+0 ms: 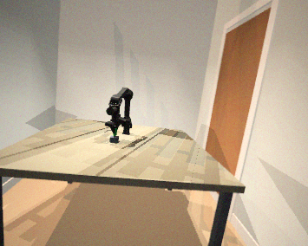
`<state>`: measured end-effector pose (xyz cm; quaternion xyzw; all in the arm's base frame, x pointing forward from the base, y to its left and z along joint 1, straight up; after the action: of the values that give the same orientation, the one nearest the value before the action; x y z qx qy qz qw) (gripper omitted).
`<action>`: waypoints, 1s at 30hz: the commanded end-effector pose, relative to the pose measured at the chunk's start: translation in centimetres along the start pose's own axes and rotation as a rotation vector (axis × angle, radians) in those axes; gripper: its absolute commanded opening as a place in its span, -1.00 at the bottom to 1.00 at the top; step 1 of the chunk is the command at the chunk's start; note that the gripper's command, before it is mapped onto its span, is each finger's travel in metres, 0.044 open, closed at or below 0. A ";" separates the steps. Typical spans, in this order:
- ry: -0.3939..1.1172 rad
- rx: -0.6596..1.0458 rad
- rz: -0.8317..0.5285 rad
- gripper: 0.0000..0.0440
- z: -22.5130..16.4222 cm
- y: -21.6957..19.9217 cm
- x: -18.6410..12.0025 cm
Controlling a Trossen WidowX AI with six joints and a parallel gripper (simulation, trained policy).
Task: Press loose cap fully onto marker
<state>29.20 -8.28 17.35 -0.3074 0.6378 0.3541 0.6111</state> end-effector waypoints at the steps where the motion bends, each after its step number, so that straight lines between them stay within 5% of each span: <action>1: 0.028 -0.009 0.050 -0.55 -0.2 0.2 1.8; 27: 0.036 -0.039 0.030 -0.34 -0.3 0.0 2.0; 30: 0.031 -0.042 0.038 -0.13 -0.4 0.5 1.9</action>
<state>29.00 -8.44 15.80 -0.3185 0.6408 0.3653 0.5954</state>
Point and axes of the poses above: the point midway between the two fingers, 35 mm back from their tips, its own x axis out along the fingers, its own y axis across the jaws, z = x × y, the point moved 7 cm from there along -x, back along the fingers, and after that the axes turned 9 degrees about x, right-handed, at the moved point
